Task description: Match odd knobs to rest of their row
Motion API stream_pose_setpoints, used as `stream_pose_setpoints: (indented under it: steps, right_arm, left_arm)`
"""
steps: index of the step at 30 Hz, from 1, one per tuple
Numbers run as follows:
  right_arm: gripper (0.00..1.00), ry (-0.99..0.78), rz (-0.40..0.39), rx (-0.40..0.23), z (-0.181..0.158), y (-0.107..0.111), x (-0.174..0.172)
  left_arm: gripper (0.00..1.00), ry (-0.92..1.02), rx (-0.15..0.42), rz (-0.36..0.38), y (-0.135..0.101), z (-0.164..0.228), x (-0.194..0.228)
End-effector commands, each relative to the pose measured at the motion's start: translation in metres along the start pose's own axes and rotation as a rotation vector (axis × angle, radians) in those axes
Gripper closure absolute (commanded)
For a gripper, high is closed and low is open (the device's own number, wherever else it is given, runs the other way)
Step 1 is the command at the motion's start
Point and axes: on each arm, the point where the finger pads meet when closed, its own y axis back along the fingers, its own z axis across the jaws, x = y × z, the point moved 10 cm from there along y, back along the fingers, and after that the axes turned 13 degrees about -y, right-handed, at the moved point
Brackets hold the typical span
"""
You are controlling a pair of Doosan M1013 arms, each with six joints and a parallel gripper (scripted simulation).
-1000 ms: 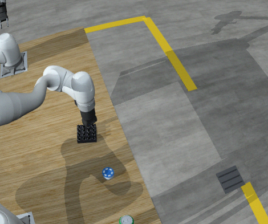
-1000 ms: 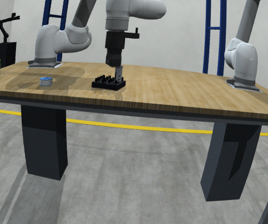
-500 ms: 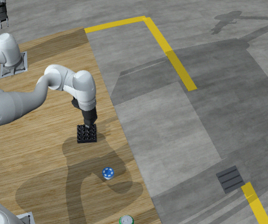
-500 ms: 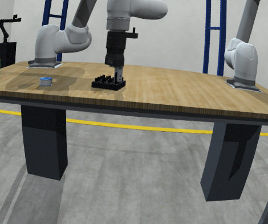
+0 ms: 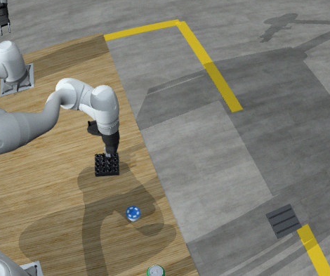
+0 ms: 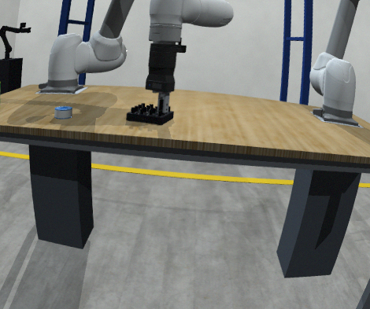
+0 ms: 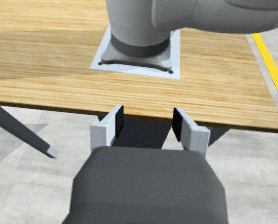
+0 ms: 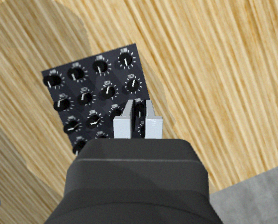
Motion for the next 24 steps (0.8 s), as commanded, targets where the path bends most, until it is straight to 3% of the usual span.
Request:
stream_pose_setpoints:
  steps: [1,24]
  right_arm:
    - [0.70,0.039,0.003,-0.002,0.0003,0.0009,-0.0002]
    - [0.70,0.285,0.003,-0.002,0.0003,0.0009,-0.0002]
  left_arm:
    - [0.00,0.000,-0.001,-0.001,0.0005,0.0000,0.0002]
    - [0.00,0.000,-0.001,-0.001,0.0005,0.0000,0.0002]
